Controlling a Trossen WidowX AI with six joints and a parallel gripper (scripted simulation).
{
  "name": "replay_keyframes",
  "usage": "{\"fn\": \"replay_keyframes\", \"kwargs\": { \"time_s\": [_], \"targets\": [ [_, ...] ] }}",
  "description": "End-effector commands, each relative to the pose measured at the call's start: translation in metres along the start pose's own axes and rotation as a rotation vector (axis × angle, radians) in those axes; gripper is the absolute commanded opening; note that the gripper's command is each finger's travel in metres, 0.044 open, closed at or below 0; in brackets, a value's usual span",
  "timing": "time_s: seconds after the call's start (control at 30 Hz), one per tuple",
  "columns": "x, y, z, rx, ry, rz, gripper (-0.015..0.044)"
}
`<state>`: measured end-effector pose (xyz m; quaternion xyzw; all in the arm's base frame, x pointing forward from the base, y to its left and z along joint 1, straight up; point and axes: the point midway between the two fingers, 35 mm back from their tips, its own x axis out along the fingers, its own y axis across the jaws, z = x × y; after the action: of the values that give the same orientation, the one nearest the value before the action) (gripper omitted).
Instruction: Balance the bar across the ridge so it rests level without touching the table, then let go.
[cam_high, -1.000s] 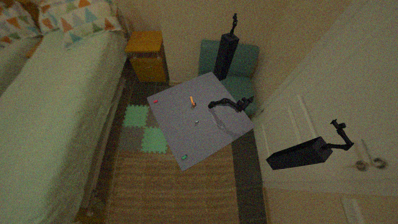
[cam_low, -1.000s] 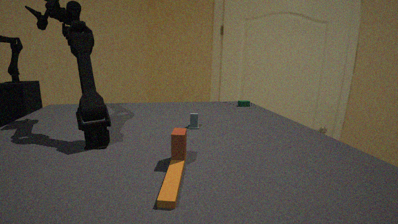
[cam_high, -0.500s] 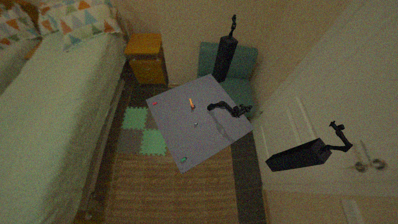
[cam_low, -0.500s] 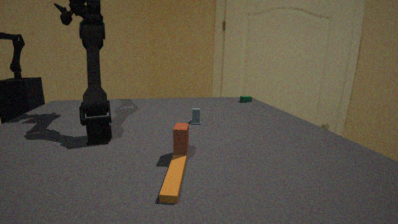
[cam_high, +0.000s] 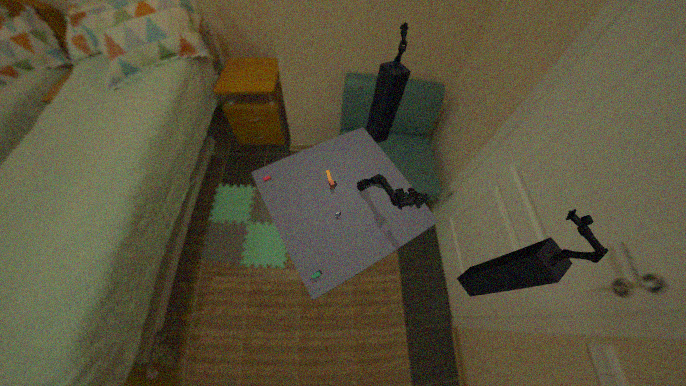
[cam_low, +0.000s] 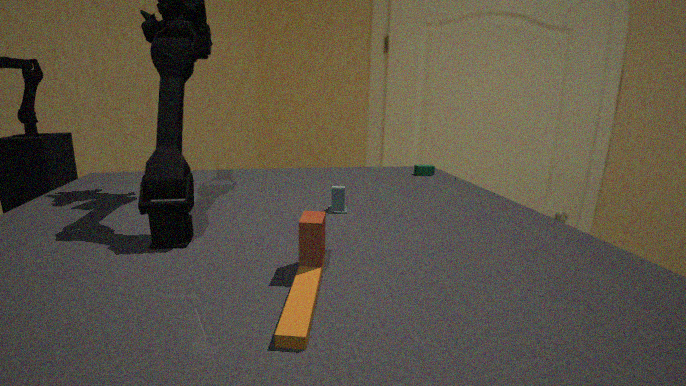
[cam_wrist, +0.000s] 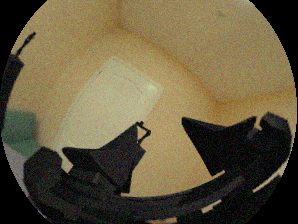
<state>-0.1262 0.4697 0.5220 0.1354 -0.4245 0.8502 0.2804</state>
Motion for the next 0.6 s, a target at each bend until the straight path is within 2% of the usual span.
{"fn": "replay_keyframes", "kwargs": {
  "time_s": [0.0,0.27,0.57],
  "targets": [
    [-0.021,-0.02,-0.006,0.031,0.064,-0.053,0.0315],
    [-0.052,-0.046,-0.01,0.02,0.144,-0.125,0.0315],
    [-0.11,-0.087,-0.025,0.089,0.287,-0.272,0.0315]
  ]
}}
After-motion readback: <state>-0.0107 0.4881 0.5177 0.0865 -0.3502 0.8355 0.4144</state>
